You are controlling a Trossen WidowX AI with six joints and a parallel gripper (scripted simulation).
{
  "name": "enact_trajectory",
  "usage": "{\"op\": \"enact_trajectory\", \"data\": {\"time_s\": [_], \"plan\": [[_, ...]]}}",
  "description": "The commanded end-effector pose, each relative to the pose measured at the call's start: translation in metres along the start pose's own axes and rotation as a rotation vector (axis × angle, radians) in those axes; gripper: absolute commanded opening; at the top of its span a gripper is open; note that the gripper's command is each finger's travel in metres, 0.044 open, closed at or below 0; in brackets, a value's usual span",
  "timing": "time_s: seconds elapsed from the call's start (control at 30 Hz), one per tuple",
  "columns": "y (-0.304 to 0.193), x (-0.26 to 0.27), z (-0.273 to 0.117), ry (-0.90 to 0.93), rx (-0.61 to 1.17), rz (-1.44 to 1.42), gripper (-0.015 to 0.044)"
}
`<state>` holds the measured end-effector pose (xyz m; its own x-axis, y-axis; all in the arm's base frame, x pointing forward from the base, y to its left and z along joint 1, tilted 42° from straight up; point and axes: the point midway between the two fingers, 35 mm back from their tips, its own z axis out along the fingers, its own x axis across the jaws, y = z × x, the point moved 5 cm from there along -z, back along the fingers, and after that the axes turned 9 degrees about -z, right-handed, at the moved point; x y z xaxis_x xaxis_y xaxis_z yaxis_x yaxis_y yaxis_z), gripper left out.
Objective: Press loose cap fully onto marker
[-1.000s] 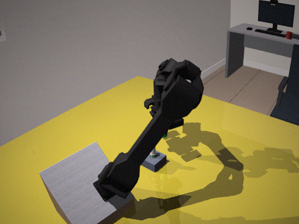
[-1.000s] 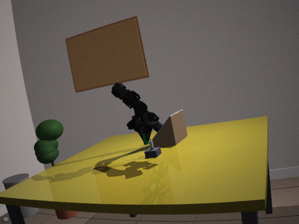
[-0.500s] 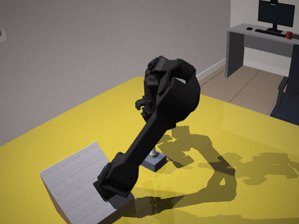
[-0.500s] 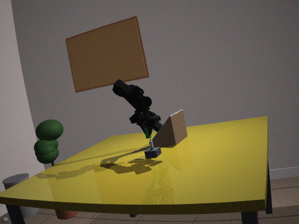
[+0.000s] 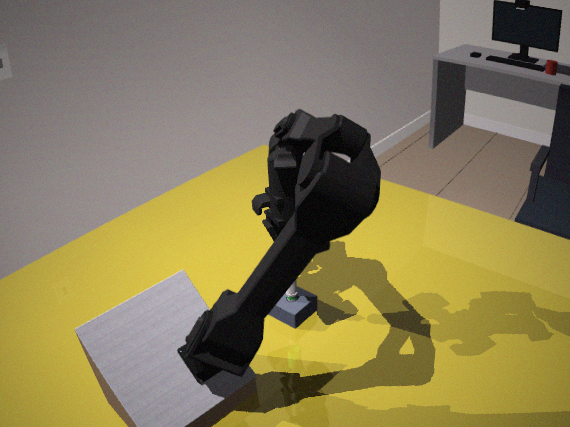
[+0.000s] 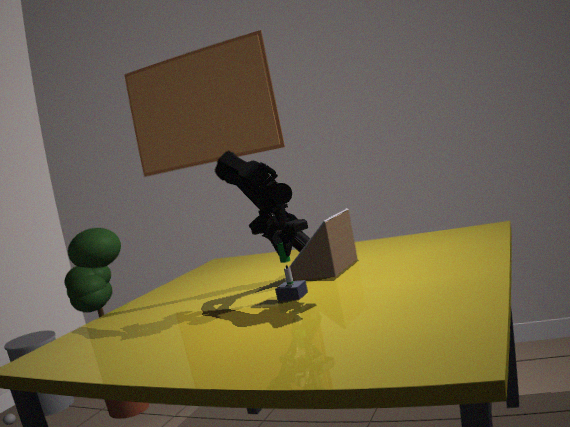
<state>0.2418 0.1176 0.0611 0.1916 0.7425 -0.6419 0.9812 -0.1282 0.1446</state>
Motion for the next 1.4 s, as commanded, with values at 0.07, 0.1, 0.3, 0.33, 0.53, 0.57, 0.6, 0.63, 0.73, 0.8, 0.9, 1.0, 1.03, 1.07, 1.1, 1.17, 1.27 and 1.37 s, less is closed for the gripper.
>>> {"op": "enact_trajectory", "data": {"time_s": [0.07,0.1,0.3,0.33,0.53,0.57,0.6,0.63,0.73,0.8,0.9,1.0,1.03,1.07,1.1,1.17,1.27,1.37], "plan": [[0.0,0.001,0.007,0.003,0.001,-0.001,0.0],[0.0,0.001,0.008,0.003,0.001,-0.001,0.0],[0.001,0.001,0.018,0.003,0.001,-0.001,0.0],[0.001,0.001,0.02,0.003,0.001,-0.001,0.0],[0.001,0.001,0.03,0.003,0.001,-0.001,0.0],[0.001,0.001,0.031,0.003,0.001,-0.001,0.0],[0.001,0.001,0.033,0.003,0.001,-0.001,0.0],[0.001,0.001,0.035,0.003,0.001,-0.001,0.0],[0.001,0.001,0.04,0.002,0.001,-0.001,0.0],[0.001,0.001,0.043,0.002,0.0,-0.001,0.0],[0.0,0.0,0.048,0.002,0.0,-0.001,0.0],[0.0,0.0,0.052,0.001,0.0,-0.001,0.0],[0.0,0.0,0.054,0.001,0.0,-0.001,0.0],[0.0,0.0,0.055,0.001,0.0,-0.001,0.0],[0.0,0.0,0.056,0.001,0.0,-0.001,0.0],[0.0,0.0,0.056,0.001,0.0,-0.001,0.0],[0.0,0.0,0.056,0.001,0.0,-0.001,0.0],[-0.001,0.0,0.056,0.003,0.005,0.002,0.0052]]}}
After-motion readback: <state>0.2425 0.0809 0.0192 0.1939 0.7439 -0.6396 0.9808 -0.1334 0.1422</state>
